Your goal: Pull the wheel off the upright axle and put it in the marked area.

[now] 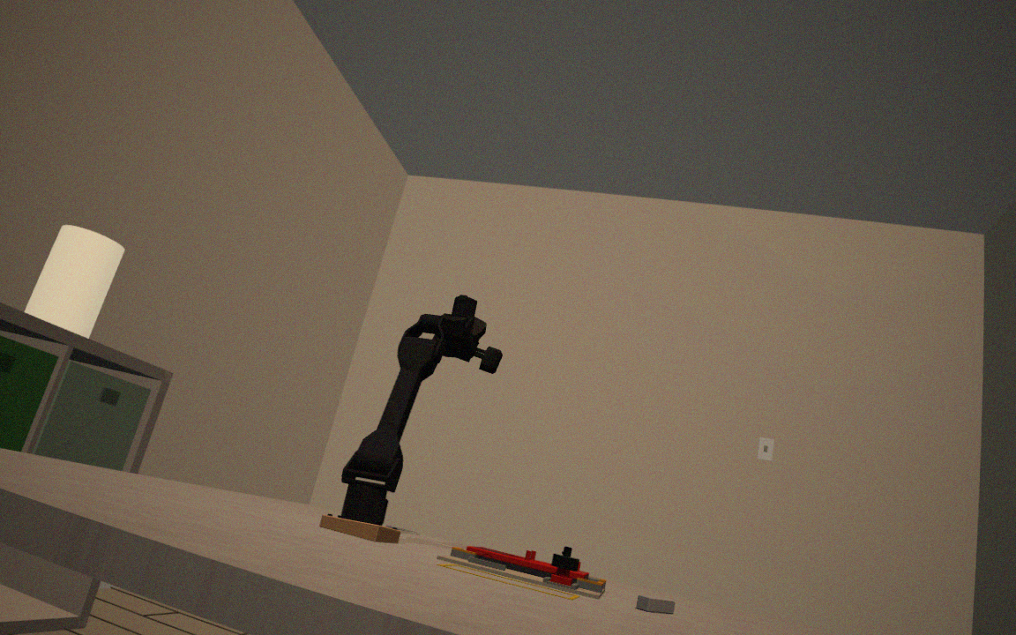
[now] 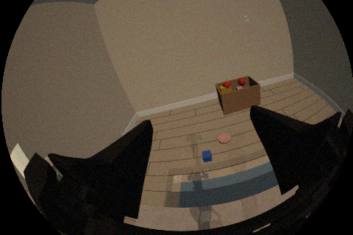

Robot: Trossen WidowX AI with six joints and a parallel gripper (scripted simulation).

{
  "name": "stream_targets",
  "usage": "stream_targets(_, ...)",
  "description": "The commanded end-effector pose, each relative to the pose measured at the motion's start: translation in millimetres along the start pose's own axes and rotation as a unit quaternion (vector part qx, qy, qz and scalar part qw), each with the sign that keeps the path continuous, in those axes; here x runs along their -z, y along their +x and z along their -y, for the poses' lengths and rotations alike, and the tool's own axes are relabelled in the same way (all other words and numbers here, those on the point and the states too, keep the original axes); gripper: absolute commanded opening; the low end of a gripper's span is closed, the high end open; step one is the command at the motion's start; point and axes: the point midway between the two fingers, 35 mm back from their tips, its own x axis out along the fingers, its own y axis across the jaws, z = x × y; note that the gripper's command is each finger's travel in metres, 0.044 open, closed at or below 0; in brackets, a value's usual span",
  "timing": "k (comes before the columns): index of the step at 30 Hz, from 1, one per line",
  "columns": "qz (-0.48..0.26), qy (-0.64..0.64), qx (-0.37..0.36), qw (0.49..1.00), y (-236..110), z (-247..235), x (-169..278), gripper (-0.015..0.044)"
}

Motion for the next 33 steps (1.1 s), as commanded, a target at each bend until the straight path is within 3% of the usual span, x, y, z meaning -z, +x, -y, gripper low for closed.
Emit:
stream_targets(1, -0.001, 0.000, 0.001, 1.000, 0, 1, 0, 0.0374)
stream_targets(4, -0.011, -0.003, 0.019, 1.000, 1, 19, 5, 0.0300)
stream_targets(16, -0.111, -0.009, 0.180, 0.977, -21, 189, 48, 0.0300)
stream_targets(26, -0.202, -0.023, 0.288, 0.936, -79, 307, 82, 0.0300)
stream_targets(33, -0.262, 0.015, 0.366, 0.893, -144, 385, 110, 0.0300)
